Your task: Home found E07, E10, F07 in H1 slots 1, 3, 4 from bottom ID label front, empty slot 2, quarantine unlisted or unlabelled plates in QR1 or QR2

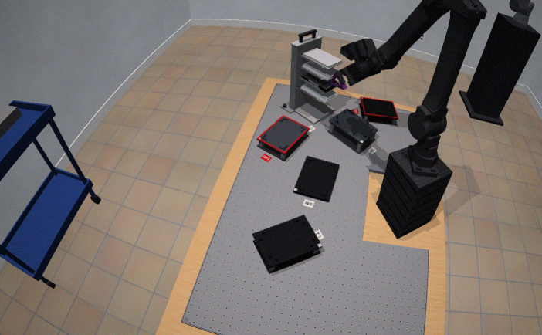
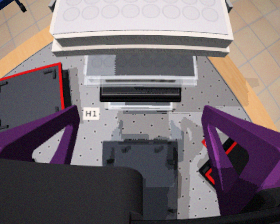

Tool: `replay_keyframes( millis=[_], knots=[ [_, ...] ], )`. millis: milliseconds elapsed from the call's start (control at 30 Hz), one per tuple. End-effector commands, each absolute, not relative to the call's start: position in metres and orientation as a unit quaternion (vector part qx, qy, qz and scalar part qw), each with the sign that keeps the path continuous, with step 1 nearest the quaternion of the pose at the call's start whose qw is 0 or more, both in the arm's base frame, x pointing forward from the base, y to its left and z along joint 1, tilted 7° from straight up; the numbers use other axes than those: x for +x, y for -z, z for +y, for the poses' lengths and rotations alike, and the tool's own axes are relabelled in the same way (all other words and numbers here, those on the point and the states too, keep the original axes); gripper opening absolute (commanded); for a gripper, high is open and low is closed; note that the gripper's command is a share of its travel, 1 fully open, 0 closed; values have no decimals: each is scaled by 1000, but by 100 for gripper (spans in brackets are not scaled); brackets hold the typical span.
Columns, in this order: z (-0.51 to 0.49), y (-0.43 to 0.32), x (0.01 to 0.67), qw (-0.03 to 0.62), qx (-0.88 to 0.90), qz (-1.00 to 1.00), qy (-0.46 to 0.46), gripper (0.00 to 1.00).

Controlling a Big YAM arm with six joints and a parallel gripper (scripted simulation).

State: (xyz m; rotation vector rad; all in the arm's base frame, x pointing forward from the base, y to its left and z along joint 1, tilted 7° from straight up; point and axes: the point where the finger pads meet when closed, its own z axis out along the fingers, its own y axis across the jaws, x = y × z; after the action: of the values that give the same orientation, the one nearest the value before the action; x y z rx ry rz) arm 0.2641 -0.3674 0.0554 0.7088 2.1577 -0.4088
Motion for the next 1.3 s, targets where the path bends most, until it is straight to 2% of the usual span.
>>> replay_keyframes(
  millis=[0,1033,1067,1267],
  knots=[
    [-383,-71,281,418,278,849,167,100],
    [-399,-76,298,421,276,847,173,100],
    [-399,-76,298,421,276,847,173,86],
    [-399,-76,298,421,276,847,173,86]
  ],
)
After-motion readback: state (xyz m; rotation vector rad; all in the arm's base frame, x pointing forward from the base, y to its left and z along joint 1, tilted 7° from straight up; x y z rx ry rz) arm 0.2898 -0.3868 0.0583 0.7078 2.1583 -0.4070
